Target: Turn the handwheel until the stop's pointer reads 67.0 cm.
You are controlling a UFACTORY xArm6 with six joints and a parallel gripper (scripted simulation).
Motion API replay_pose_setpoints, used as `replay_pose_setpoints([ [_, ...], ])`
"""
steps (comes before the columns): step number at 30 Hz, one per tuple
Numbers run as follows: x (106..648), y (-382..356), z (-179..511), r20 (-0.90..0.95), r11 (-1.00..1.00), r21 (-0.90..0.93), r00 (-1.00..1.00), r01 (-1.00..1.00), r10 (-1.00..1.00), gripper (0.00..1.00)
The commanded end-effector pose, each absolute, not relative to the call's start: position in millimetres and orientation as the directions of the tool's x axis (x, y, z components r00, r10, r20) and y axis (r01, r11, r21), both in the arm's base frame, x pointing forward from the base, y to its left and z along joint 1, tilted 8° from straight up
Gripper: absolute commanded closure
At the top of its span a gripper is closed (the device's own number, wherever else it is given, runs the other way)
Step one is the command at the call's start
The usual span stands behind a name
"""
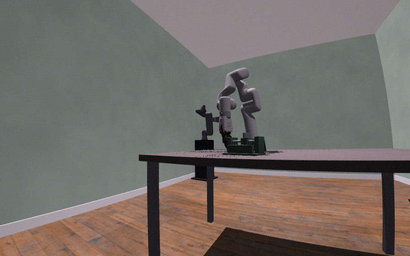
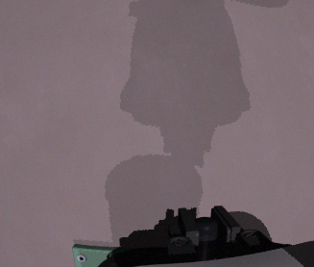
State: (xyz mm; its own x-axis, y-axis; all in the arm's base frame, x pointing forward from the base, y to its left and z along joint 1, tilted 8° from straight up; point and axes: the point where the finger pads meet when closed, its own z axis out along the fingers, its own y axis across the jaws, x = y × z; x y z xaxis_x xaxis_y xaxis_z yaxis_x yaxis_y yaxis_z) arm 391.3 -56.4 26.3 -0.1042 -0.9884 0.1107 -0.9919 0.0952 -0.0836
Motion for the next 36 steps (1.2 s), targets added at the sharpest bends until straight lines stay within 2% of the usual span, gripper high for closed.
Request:
replay_pose_setpoints([
  [1,391.5,-56.4,26.7,0.111,0.095,-0.084,-0.104,-0.992,-0.988,0.94],
  [3,391.5,-56.4,26.7,0.111,0.095,-0.084,-0.104,-0.992,-0.988,0.94],
  [4,391.5,-56.4,26.7,0.111,0.095,-0.084,-0.104,-0.992,-0.988,0.43],
  [30,391.4,-56.4,27.0,0.111,0.095,-0.084,-0.104,-0.992,-0.988,0.43],
  [36,389.2,-52.7,58.0,0.111,0.095,-0.084,-0.104,-0.992,-0.988,0.43],
])
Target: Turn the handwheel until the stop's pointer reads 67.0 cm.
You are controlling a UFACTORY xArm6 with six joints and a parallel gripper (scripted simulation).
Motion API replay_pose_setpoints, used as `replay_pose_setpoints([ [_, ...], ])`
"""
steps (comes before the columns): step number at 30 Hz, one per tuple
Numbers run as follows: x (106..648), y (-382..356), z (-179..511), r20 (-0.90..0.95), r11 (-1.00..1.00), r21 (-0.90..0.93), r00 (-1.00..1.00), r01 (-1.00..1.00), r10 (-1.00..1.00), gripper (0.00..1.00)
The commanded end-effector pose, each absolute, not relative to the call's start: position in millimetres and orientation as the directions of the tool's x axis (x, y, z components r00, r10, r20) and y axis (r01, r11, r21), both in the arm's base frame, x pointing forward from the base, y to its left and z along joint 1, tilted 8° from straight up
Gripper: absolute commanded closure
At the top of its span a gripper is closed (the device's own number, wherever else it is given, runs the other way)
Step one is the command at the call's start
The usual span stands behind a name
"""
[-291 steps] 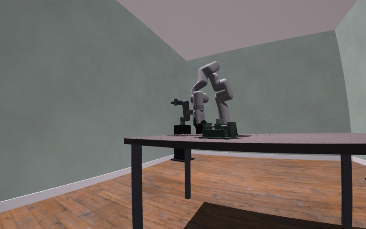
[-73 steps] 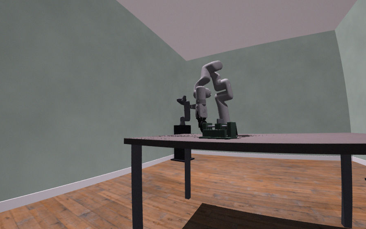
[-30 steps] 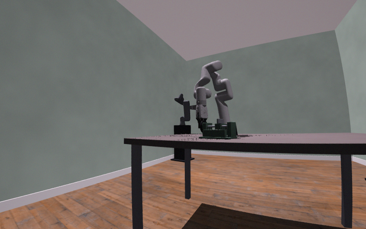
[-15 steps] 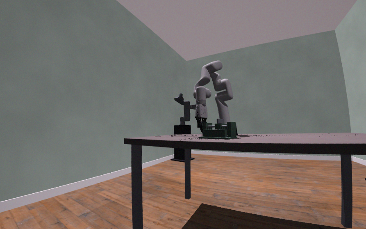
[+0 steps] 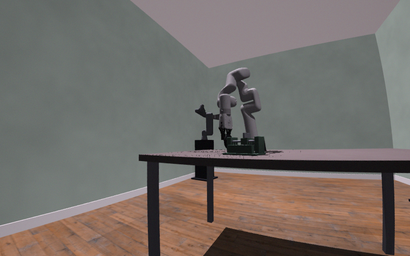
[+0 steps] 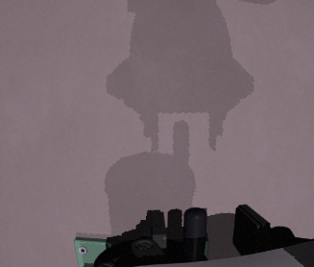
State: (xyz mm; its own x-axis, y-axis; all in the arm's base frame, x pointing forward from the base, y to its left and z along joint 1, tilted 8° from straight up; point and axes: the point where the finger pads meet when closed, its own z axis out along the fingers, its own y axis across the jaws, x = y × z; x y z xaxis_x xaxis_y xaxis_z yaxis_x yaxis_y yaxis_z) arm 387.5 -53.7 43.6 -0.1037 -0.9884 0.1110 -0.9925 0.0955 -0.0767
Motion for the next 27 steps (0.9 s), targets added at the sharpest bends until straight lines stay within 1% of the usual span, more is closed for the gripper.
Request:
replay_pose_setpoints([
  [1,389.2,-52.7,58.0,0.111,0.095,-0.084,-0.104,-0.992,-0.988,0.43],
  [5,385.7,-47.0,105.1,0.111,0.095,-0.084,-0.104,-0.992,-0.988,0.43],
  [8,384.4,-44.8,123.9,0.111,0.095,-0.084,-0.104,-0.992,-0.988,0.43],
  [27,385.0,-42.6,125.6,0.111,0.095,-0.084,-0.104,-0.992,-0.988,0.43],
])
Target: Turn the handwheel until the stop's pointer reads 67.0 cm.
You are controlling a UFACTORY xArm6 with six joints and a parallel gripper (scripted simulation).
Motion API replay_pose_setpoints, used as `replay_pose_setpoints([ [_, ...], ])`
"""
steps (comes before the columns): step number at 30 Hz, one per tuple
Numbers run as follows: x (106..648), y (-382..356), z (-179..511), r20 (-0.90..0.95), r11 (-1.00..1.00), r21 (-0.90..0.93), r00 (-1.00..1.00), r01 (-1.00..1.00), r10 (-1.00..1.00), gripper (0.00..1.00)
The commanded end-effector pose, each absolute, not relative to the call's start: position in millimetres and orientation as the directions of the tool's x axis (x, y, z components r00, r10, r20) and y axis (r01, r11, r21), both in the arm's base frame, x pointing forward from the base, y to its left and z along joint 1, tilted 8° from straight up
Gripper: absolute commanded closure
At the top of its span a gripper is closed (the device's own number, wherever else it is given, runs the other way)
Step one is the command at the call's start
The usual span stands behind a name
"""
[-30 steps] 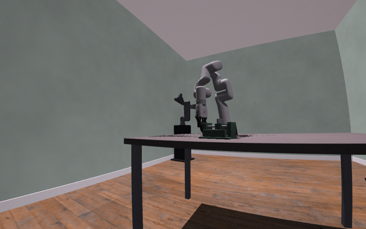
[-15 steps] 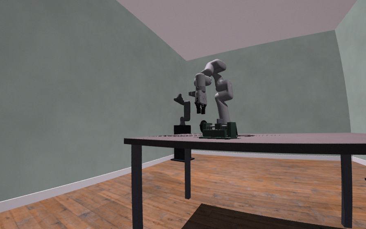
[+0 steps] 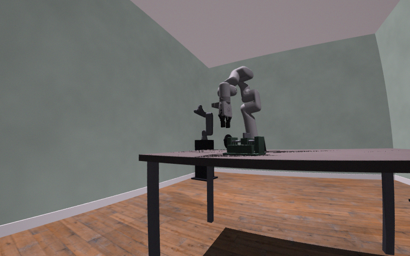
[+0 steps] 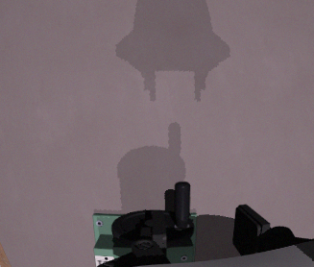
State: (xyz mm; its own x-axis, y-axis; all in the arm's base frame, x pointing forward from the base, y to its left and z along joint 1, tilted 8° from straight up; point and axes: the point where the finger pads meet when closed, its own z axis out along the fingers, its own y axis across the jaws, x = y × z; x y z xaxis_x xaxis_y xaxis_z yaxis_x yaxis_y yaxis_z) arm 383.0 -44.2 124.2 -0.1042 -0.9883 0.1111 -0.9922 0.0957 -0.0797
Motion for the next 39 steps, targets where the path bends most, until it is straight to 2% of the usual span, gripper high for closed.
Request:
replay_pose_setpoints([
  [1,386.0,-40.2,125.4,0.111,0.095,-0.084,-0.104,-0.992,-0.988,0.43],
  [8,400.0,-6.6,122.4,0.111,0.095,-0.084,-0.104,-0.992,-0.988,0.43],
  [14,436.2,80.9,114.5,0.111,0.095,-0.084,-0.104,-0.992,-0.988,0.43],
  [22,467.5,156.2,107.8,0.111,0.095,-0.084,-0.104,-0.992,-0.988,0.43],
  [39,473.8,166.9,91.0,0.111,0.095,-0.084,-0.104,-0.992,-0.988,0.43],
])
